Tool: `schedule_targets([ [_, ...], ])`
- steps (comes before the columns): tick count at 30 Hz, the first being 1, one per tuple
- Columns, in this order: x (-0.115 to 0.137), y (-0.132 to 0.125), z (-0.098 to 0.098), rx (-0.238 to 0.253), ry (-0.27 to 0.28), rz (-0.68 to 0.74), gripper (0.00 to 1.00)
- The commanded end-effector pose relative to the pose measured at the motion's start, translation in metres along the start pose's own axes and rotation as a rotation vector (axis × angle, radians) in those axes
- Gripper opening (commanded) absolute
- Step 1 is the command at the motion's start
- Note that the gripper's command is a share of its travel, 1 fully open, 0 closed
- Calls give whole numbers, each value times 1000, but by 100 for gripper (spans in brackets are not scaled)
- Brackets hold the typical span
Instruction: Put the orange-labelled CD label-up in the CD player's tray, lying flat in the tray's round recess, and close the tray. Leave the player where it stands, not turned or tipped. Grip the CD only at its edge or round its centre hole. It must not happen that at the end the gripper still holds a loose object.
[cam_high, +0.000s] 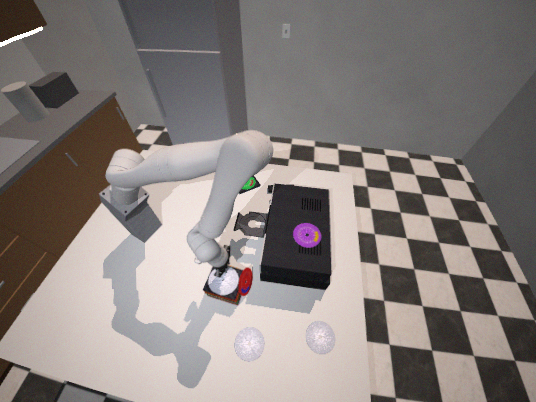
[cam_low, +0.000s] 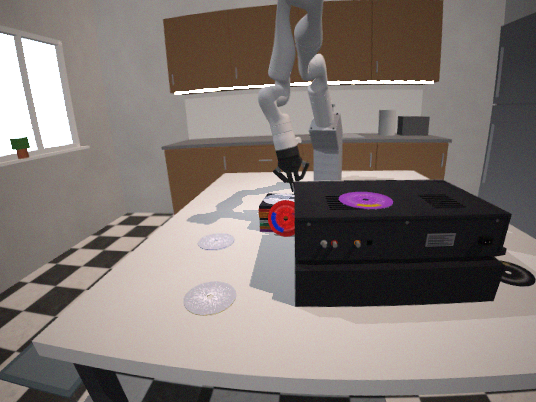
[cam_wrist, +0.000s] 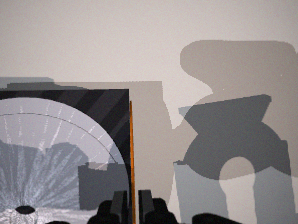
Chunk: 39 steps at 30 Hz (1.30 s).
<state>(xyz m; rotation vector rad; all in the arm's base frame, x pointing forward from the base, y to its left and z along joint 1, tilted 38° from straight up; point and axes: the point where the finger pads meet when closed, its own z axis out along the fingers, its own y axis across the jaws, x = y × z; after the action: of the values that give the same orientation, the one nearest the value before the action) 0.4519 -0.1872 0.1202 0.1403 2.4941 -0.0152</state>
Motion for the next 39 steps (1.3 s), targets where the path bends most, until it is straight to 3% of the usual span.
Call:
schedule_targets([
  [1,0,0,0,0,-1,0,16],
  [39,0,0,5,0,-1,0,16],
])
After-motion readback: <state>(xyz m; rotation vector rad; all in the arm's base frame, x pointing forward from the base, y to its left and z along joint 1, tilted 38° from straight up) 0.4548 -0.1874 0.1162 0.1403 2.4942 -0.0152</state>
